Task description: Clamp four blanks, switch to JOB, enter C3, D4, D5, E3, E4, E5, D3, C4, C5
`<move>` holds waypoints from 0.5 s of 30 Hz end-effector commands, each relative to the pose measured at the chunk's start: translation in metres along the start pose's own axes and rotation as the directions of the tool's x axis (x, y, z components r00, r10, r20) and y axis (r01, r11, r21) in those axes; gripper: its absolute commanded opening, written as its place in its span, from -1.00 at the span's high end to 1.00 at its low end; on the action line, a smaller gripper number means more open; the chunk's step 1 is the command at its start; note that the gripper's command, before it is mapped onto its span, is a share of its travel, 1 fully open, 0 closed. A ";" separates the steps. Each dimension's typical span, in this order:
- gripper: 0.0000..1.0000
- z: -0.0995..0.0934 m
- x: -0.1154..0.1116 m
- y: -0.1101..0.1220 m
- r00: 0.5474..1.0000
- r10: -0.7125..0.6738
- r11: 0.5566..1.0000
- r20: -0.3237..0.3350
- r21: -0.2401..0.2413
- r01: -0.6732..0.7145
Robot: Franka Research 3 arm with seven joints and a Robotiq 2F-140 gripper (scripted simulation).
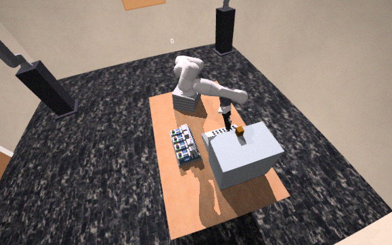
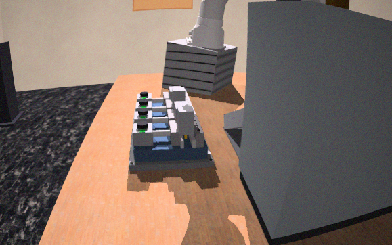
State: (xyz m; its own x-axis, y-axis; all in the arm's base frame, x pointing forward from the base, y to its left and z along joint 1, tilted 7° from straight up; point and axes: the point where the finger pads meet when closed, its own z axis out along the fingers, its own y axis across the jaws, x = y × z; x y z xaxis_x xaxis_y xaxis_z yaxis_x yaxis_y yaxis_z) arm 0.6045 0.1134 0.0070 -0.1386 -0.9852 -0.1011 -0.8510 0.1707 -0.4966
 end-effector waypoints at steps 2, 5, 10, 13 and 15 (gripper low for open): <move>1.00 -0.002 -0.001 0.000 1.000 -0.003 1.000 0.004 0.000 0.003; 1.00 -0.006 -0.001 0.000 1.000 -0.003 1.000 0.004 0.000 0.003; 1.00 -0.014 -0.001 0.000 1.000 -0.003 1.000 0.004 0.000 0.003; 1.00 -0.020 -0.001 0.000 1.000 -0.003 1.000 0.004 0.000 0.003; 1.00 -0.024 -0.001 0.000 1.000 -0.003 1.000 0.004 0.000 0.003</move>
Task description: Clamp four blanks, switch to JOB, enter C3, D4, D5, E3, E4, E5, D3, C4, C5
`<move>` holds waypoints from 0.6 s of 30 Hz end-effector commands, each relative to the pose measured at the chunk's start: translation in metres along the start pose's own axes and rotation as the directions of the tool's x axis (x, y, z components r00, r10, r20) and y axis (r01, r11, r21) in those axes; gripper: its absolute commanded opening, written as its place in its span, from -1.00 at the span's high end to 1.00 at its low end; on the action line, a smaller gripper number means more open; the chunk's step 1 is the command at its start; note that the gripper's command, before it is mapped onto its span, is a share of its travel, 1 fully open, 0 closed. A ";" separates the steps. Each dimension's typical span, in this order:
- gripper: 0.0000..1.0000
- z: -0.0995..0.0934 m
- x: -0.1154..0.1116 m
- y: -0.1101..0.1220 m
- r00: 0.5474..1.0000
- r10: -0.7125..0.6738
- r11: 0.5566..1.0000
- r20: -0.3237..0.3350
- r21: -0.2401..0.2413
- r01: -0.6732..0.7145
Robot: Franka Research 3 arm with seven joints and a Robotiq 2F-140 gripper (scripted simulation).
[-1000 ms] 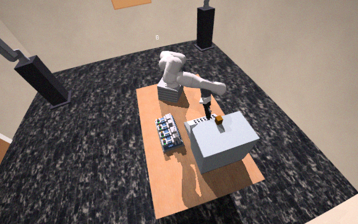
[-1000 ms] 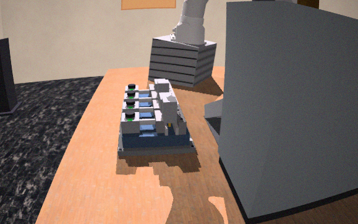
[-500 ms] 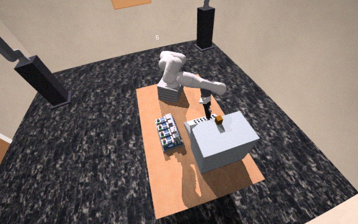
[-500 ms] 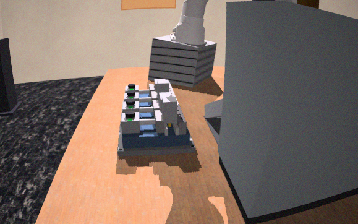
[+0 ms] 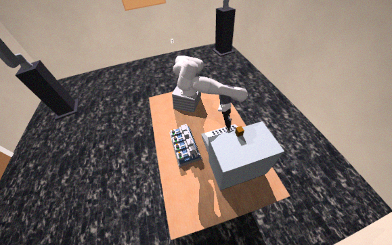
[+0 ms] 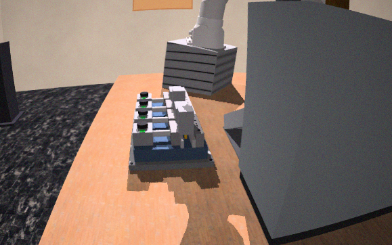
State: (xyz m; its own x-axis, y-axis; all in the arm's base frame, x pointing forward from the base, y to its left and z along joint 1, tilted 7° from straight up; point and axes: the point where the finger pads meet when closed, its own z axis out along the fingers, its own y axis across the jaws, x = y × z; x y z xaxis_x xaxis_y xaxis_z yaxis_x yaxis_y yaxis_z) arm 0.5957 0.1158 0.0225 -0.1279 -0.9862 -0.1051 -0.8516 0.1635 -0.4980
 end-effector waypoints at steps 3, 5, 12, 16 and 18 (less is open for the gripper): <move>1.00 -0.009 0.002 0.000 1.000 0.004 1.000 -0.005 -0.001 -0.004; 1.00 -0.010 0.002 0.000 1.000 0.004 1.000 -0.005 -0.001 -0.004; 1.00 -0.016 0.002 0.000 1.000 0.004 1.000 -0.005 -0.001 -0.004; 1.00 -0.016 0.002 0.000 1.000 0.004 1.000 -0.005 -0.001 -0.004; 1.00 -0.016 0.000 0.001 1.000 0.004 1.000 -0.005 -0.001 -0.004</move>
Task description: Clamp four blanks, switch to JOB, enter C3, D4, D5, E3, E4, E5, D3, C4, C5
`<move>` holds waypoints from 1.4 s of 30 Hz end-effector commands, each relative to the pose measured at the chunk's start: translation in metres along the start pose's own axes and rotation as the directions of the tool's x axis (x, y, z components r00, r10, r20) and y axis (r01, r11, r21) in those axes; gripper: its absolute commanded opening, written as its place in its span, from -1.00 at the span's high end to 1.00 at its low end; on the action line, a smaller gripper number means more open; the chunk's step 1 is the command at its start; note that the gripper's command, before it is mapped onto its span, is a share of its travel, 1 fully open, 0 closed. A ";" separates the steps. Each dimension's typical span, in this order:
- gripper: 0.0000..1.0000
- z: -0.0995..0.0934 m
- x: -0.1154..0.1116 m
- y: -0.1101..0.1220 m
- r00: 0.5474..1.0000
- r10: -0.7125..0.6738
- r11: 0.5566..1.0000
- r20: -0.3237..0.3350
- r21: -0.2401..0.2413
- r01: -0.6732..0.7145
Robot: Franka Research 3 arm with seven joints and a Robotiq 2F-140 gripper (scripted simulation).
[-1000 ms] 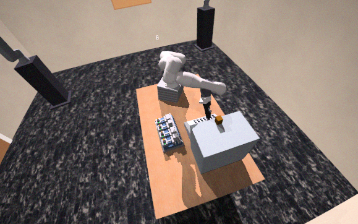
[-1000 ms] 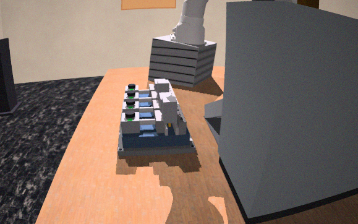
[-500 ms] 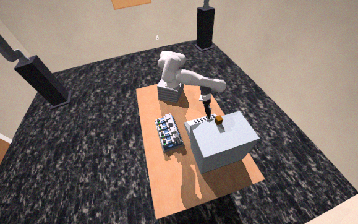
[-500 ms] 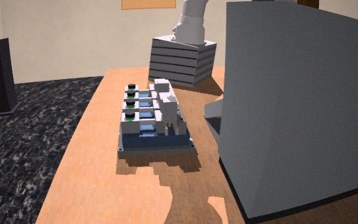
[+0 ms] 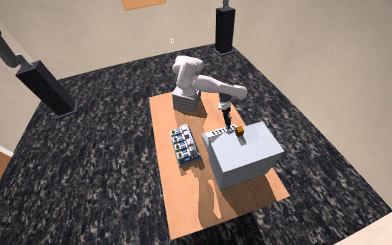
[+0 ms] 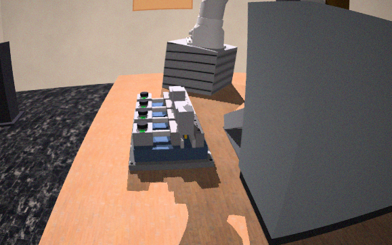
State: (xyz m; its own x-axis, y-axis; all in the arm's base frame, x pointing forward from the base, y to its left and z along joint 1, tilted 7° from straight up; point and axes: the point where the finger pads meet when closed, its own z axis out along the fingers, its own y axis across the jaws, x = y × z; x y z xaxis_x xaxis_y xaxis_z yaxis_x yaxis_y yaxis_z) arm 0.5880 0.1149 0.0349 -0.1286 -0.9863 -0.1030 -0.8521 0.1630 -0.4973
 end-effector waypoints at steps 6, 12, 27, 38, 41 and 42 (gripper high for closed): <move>1.00 -0.002 -0.022 0.011 1.000 0.004 1.000 -0.003 0.000 -0.004; 1.00 -0.001 -0.064 0.032 1.000 0.004 1.000 -0.003 0.000 -0.004; 1.00 0.006 -0.067 0.033 1.000 0.004 1.000 -0.003 0.000 -0.004; 1.00 0.019 -0.067 0.033 1.000 0.004 1.000 -0.003 0.000 -0.004; 1.00 0.020 -0.067 0.033 1.000 0.004 1.000 -0.003 0.000 -0.004; 1.00 0.021 -0.067 0.033 1.000 0.004 1.000 -0.003 0.000 -0.004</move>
